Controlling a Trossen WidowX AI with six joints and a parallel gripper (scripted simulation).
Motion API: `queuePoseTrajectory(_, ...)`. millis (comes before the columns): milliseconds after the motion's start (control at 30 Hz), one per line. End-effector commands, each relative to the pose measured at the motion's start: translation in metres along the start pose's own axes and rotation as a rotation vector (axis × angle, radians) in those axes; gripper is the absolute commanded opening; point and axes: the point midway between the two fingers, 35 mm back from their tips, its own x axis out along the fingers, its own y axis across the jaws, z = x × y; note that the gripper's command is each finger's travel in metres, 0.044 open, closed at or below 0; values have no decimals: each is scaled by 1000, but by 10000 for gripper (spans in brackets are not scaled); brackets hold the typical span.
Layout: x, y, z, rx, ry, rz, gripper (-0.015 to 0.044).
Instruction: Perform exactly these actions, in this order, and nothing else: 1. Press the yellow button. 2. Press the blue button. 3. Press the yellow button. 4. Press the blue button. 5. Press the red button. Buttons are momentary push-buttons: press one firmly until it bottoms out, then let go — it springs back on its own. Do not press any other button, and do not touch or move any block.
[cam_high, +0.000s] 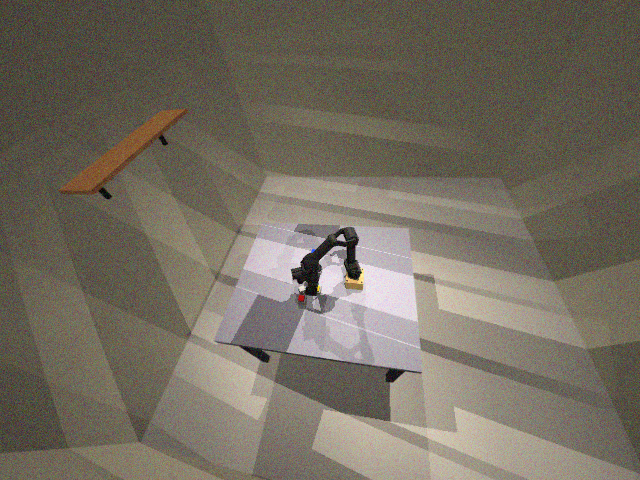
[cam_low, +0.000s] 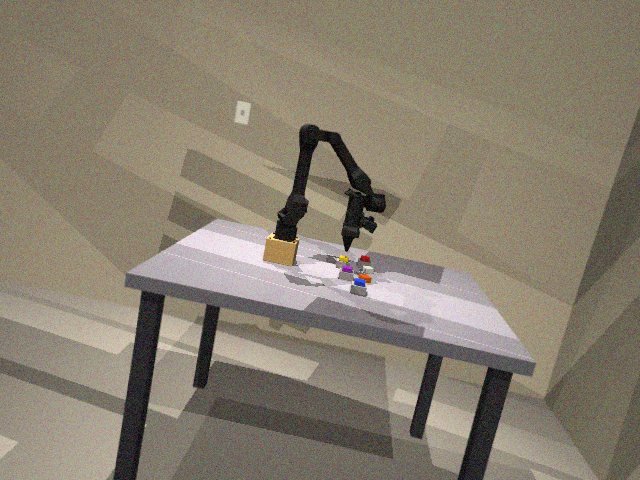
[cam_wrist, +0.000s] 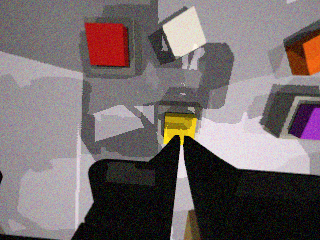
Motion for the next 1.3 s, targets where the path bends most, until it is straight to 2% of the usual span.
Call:
queuePoseTrajectory(0,8,0,-2,3,10,0,20)
queuePoseTrajectory(500,31,0,-2,3,10,0,20)
queuePoseTrajectory(1100,31,0,-3,3,10,0,20)
queuePoseTrajectory(1267,-3,0,-2,3,9,0,20)
